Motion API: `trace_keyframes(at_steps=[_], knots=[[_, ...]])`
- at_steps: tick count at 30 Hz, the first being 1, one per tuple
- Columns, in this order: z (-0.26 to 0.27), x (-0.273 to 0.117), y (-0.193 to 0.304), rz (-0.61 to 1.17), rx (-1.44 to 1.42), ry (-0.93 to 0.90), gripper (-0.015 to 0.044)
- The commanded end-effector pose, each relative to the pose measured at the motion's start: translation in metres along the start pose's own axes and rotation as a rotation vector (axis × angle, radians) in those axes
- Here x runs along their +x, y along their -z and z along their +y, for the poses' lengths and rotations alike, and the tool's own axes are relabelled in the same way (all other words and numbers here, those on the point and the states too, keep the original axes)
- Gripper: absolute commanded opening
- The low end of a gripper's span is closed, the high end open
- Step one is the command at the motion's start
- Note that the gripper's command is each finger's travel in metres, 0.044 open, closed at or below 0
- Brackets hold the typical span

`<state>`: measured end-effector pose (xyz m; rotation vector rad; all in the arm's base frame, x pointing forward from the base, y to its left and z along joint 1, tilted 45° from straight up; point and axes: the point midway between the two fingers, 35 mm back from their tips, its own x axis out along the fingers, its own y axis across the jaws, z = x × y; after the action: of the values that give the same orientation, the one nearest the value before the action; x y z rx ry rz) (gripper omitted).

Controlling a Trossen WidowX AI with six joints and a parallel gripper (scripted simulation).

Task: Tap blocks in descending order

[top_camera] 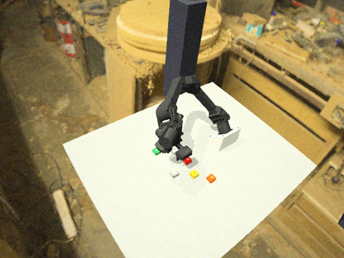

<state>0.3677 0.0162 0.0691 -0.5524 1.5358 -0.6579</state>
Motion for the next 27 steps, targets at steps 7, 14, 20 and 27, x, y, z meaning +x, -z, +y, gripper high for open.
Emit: trace_keyframes(at_steps=[7, 14, 20, 27], knots=[[-0.124, 0.002, 0.012, 0.005, 0.031, 0.016, 0.04], [-0.124, 0.002, 0.012, 0.005, 0.031, 0.016, 0.04], [-0.124, 0.002, 0.012, 0.005, 0.031, 0.016, 0.04], [-0.124, 0.002, 0.012, 0.005, 0.031, 0.016, 0.04]])
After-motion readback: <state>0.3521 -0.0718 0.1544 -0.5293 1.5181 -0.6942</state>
